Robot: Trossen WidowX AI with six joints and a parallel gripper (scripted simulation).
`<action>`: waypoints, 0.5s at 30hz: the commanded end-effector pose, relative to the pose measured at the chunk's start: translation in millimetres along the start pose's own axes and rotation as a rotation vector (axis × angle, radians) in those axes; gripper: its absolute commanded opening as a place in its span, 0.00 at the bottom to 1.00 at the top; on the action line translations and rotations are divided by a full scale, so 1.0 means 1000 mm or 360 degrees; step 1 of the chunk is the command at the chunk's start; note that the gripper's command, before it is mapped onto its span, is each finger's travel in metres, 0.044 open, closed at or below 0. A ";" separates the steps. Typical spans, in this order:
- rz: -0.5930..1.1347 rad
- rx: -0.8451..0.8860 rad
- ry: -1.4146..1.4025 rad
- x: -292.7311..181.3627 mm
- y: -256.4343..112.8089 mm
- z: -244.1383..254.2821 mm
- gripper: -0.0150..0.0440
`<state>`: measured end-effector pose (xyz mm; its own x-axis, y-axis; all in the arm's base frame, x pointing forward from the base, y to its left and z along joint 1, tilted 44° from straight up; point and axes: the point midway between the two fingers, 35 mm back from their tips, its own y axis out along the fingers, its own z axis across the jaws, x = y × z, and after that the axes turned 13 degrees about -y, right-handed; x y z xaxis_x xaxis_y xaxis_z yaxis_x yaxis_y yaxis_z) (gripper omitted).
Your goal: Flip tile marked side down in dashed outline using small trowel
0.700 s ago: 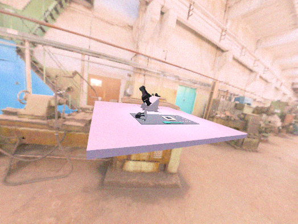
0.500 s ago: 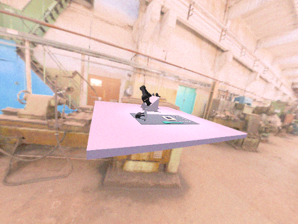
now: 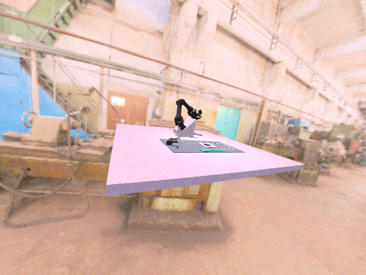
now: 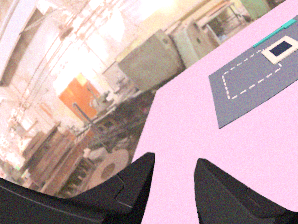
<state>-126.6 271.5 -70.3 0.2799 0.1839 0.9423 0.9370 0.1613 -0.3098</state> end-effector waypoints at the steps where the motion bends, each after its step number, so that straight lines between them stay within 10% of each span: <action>1: 0.0090 -0.0147 -0.0050 0.014 0.020 0.002 0.42; 15: 0.0441 -0.0553 -0.0195 0.087 0.113 0.009 0.42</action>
<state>-35.8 309.1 -37.5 0.4578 0.2834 0.8427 0.8891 -0.1494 -0.4328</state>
